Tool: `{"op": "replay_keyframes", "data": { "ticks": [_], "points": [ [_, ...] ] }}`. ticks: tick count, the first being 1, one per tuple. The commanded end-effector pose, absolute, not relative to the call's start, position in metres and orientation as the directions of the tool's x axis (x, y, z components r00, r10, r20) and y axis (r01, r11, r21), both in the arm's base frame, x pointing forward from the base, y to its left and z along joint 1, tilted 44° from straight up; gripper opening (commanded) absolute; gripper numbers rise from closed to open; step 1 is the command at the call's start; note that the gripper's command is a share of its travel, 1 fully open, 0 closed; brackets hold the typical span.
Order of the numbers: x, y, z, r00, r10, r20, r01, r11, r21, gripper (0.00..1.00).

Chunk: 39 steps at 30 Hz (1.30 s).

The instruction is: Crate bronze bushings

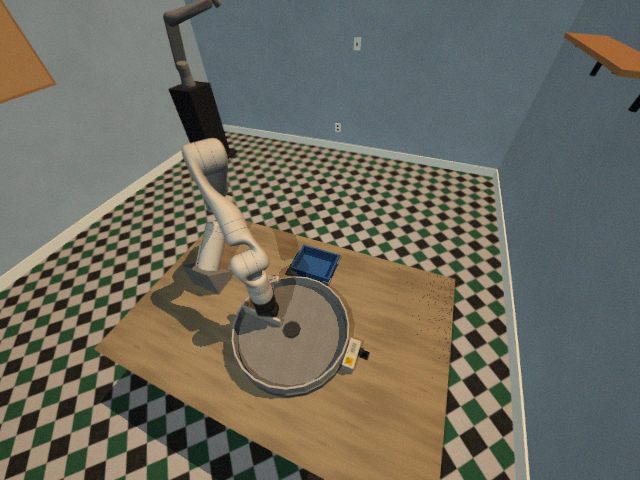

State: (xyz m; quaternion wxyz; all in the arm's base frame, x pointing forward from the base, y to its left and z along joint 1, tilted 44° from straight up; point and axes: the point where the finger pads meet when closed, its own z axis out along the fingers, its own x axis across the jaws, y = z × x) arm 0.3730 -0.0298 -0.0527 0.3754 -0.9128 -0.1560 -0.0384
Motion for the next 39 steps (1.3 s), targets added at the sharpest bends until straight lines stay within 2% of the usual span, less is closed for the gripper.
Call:
{"op": "replay_keyframes", "data": {
  "ticks": [1, 39],
  "points": [
    [0.3735, -0.0307, -0.0524, 0.949, 0.255, 0.188, 0.314, -0.671, -0.672, 0.0],
    [0.3766, -0.0352, -0.0465, 0.949, 0.258, 0.183, 0.312, -0.67, -0.674, 0.0]
  ]
}}
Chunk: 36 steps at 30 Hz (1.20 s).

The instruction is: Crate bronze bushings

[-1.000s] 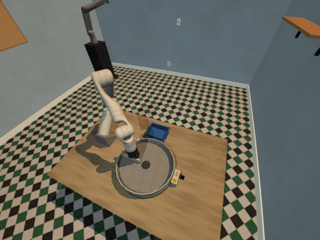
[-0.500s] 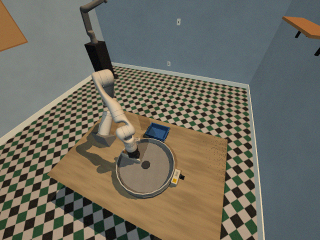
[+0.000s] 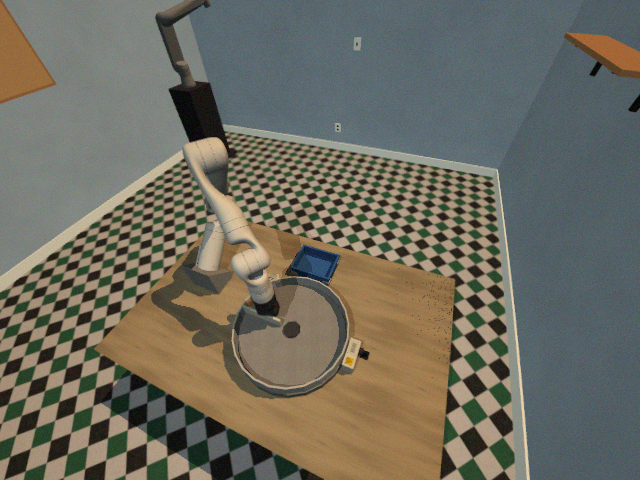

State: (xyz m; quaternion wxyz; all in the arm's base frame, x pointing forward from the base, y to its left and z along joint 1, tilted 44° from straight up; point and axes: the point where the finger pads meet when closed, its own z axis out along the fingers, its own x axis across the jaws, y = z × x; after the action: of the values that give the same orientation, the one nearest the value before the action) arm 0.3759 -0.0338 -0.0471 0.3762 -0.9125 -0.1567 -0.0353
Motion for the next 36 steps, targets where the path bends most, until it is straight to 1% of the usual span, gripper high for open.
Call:
{"op": "replay_keyframes", "data": {
  "ticks": [1, 36],
  "points": [
    [0.377, -0.035, -0.047, 0.949, 0.258, 0.183, 0.312, -0.67, -0.674, 0.0],
    [0.377, -0.046, -0.036, 0.949, 0.258, 0.183, 0.312, -0.67, -0.674, 0.0]
  ]
}}
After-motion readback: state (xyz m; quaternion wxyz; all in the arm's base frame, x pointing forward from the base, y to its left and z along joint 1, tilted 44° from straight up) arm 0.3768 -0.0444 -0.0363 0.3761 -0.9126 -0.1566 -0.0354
